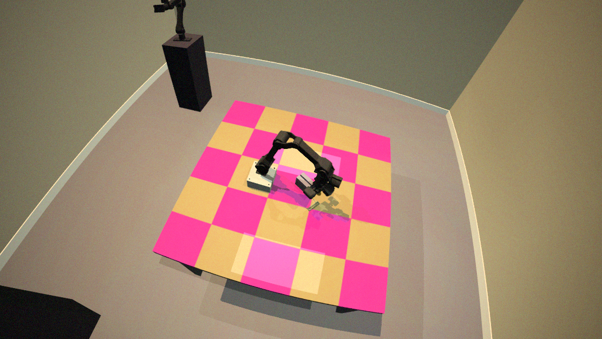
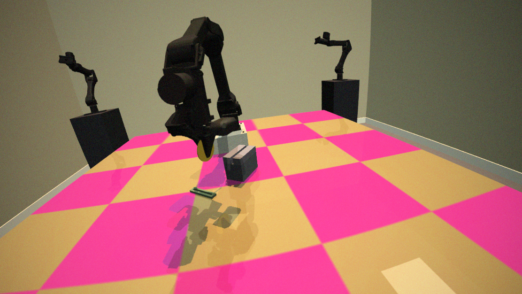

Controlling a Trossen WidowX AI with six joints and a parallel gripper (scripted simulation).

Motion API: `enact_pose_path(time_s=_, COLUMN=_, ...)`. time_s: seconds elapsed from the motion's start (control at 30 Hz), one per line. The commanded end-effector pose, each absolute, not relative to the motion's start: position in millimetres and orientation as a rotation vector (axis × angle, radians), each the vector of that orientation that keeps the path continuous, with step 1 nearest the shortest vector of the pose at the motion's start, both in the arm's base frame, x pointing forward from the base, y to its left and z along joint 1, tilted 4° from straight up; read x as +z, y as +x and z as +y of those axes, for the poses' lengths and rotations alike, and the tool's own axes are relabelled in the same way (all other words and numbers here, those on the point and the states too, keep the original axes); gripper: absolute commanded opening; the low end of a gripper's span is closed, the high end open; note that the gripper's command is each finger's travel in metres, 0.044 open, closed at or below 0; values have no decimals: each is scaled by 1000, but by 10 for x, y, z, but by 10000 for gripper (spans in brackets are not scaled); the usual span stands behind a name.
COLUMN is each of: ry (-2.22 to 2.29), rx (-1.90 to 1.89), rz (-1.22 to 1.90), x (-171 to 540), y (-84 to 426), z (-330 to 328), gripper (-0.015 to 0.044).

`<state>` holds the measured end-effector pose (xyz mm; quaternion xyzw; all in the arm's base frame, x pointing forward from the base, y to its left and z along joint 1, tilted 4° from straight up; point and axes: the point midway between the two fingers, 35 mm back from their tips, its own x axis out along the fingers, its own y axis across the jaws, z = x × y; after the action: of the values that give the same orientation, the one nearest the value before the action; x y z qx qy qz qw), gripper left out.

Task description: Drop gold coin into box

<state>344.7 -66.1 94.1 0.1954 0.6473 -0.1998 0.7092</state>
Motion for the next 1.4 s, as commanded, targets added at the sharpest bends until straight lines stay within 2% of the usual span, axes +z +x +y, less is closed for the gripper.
enact_pose_path(time_s=0.0, ry=435, rx=-443, rz=1426, x=973, y=3393, z=-563, gripper=0)
enact_pose_path(time_s=1.37, ry=429, rx=-443, rz=1437, x=853, y=2672, z=188, gripper=0)
